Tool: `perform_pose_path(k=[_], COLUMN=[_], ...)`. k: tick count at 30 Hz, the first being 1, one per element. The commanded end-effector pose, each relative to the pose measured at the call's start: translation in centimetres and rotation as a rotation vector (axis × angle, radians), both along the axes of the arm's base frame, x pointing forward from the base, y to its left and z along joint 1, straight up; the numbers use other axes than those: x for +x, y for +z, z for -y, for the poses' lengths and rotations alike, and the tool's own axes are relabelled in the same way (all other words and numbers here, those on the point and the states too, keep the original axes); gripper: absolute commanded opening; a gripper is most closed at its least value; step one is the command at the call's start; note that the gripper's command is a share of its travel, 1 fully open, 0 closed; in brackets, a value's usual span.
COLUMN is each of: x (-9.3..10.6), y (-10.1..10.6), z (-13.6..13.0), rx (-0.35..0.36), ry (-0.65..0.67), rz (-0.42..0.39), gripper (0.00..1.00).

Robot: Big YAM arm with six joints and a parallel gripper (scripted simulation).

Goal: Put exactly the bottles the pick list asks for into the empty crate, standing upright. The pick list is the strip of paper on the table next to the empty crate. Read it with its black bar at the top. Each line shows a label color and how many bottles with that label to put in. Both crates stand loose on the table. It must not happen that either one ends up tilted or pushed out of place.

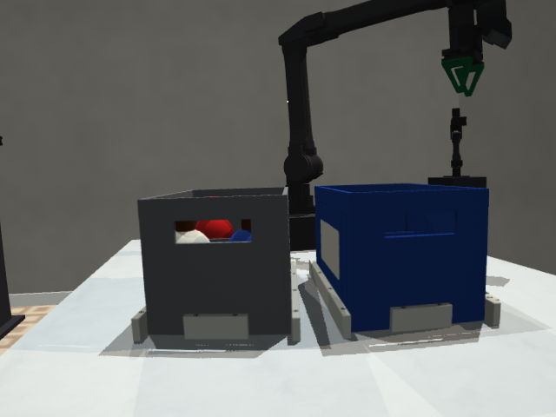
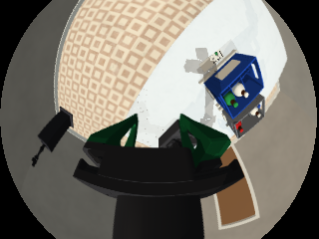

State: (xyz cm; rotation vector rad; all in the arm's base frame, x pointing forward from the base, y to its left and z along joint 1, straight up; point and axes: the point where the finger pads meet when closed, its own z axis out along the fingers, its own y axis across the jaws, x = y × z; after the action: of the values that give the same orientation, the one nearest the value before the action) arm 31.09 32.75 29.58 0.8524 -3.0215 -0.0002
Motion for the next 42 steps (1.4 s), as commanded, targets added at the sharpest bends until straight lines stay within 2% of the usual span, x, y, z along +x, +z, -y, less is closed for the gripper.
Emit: perform_pose_path(k=[1, 8, 25, 26, 27, 31, 32, 35, 38, 39, 42], x=[0.8, 0.5, 0.5, 0.4, 0.5, 0.5, 0.4, 1.0, 1.0, 0.5, 0.5], y=[1.9, 1.1, 1.3, 0.9, 1.2, 1.2, 0.9, 2.8, 2.9, 1.2, 1.2], z=[-0.2, 0.2, -0.3, 0.6, -0.2, -0.2, 0.6, 0.0, 0.0, -0.2, -0.2], rx=[0.032, 0.022, 0.027, 0.026, 0.027, 0.027, 0.026, 0.058, 0.058, 0.027, 0.027], ry=[-0.028, -0.029, -0.009, -0.029, -0.009, -0.009, -0.028, -0.027, -0.027, -0.009, -0.009], rz=[0.035, 0.025, 0.027, 0.029, 0.027, 0.027, 0.029, 0.059, 0.06, 0.027, 0.027], gripper=[0.61, 0.61, 0.61, 0.61, 0.61, 0.61, 0.61, 0.61, 0.61, 0.61, 0.61])
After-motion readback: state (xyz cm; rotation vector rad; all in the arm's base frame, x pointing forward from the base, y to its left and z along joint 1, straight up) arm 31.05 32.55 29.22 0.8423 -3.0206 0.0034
